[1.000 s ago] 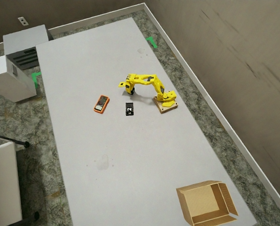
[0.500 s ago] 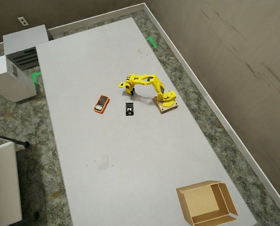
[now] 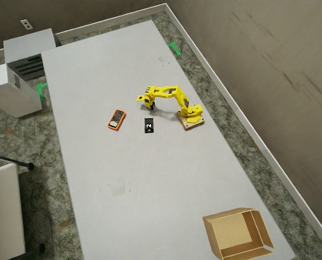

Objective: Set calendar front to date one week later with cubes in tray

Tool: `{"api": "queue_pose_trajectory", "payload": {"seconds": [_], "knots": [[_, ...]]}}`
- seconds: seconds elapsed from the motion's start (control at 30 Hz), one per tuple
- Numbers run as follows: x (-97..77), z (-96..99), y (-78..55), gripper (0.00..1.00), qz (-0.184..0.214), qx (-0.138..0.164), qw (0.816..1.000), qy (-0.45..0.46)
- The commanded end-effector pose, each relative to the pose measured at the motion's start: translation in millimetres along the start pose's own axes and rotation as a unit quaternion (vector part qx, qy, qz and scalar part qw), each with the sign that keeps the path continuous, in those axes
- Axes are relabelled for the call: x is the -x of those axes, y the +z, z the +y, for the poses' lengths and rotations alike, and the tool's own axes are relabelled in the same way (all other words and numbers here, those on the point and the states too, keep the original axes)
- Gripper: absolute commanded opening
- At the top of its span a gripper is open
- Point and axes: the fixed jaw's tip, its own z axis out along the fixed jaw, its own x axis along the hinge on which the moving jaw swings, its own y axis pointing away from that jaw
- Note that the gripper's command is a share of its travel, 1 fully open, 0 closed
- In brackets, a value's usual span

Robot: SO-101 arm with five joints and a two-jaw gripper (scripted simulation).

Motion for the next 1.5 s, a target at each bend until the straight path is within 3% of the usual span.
{"api": "queue_pose_trajectory", "payload": {"seconds": [0.0,1.47], "knots": [[-3.1,2.4,3.5,0.0,0.007,0.0,1.0,-0.001],[-3.3,2.4,18.2,0.0,0.007,0.0,1.0,-0.001]]}}
